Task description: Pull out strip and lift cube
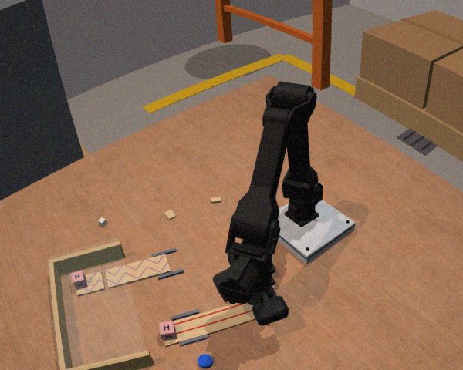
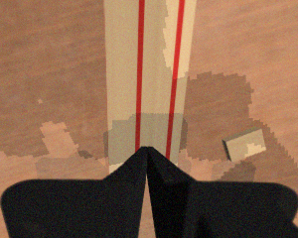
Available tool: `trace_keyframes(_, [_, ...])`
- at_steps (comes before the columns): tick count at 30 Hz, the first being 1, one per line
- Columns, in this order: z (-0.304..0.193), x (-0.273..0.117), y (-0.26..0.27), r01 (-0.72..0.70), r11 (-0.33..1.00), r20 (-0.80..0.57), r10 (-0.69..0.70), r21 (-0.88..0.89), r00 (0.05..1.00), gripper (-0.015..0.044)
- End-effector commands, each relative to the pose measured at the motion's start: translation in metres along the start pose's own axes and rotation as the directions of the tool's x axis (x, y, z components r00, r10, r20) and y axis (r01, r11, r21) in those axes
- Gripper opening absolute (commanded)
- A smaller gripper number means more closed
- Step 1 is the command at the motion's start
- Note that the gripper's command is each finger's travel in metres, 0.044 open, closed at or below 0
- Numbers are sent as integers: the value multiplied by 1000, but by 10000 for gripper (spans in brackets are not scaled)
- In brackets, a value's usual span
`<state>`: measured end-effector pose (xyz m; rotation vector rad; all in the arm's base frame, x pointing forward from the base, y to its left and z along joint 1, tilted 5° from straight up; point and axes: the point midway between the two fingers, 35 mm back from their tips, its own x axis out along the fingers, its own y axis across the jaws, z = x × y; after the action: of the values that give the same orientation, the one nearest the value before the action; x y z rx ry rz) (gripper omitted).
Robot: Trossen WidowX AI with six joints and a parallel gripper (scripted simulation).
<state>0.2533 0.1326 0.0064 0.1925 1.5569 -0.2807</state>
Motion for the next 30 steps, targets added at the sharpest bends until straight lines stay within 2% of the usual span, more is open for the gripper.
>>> trace_keyframes(1, [3,-29,2,0,1000,-10,0,-1,1000,0])
trace_keyframes(7, [3,-39,1,2,1000,-16,-2,-1,1000,0])
trace_keyframes(11, [24,-39,2,4,987,-14,-2,161,1000,105])
trace_keyframes(24, [71,-46,4,4,985,-9,-2,171,1000,440])
trace_keyframes(30, [93,-49,6,3,985,-7,-2,171,1000,440])
